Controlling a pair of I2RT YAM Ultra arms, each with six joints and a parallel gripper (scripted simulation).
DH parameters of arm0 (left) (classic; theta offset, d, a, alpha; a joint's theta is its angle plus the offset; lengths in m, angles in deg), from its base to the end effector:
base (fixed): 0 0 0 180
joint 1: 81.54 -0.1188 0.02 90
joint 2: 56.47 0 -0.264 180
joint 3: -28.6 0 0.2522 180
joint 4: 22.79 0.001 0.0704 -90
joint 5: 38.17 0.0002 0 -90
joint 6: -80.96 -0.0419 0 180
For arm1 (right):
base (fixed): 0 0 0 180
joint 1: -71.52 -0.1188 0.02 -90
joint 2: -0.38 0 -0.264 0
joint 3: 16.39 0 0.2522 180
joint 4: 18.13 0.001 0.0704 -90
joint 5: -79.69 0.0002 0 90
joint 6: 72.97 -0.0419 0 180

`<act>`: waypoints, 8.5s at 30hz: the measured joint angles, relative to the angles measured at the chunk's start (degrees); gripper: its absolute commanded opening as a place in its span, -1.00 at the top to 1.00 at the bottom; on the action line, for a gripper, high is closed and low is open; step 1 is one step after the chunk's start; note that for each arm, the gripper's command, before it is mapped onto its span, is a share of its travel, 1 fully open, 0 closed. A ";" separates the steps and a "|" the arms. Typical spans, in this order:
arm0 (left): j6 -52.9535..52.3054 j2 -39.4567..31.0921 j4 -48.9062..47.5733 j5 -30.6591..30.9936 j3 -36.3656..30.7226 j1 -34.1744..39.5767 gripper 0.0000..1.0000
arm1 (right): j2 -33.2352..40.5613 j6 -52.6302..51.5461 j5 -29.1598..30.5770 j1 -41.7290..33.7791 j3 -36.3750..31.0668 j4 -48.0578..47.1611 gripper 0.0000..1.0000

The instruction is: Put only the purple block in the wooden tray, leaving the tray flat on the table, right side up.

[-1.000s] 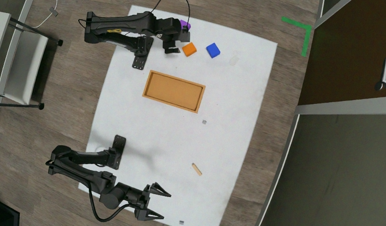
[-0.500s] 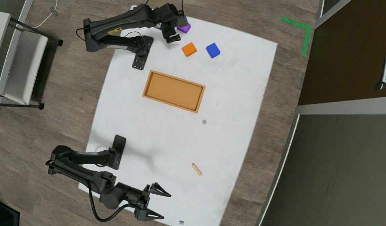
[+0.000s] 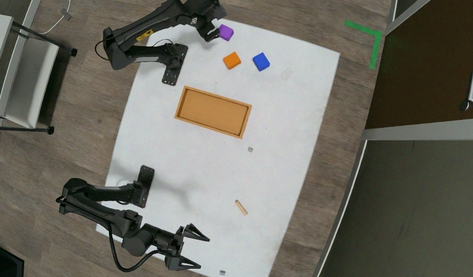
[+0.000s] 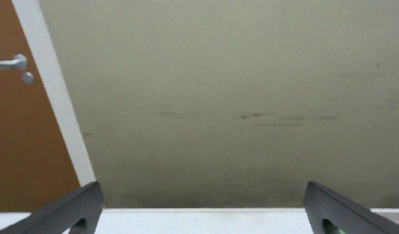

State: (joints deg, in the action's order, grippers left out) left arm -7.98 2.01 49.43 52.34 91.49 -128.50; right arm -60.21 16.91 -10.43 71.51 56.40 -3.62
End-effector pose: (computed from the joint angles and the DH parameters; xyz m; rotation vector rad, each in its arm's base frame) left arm 0.1194 0.1288 0.2592 -1.1268 2.5355 0.2008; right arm 0.2491 0.0011 0.3973 -0.0001 1.6111 0.0034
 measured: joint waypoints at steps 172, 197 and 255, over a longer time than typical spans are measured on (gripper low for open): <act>17.38 37.51 11.69 0.50 25.77 80.19 0.05 | 40.02 0.52 0.87 -63.36 -15.21 44.35 -1.00; 18.21 41.31 -1.77 0.50 14.73 80.19 0.05 | 40.02 0.52 0.87 -63.36 -15.21 44.35 -1.00; 3.41 9.57 -1.20 -0.52 5.75 80.94 -1.00 | 40.02 0.52 0.87 -63.36 -15.21 44.35 -1.00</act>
State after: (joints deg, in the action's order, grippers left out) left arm -4.57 11.59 48.23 51.82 97.23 -47.56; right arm -20.19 17.44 -9.56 8.14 41.19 40.73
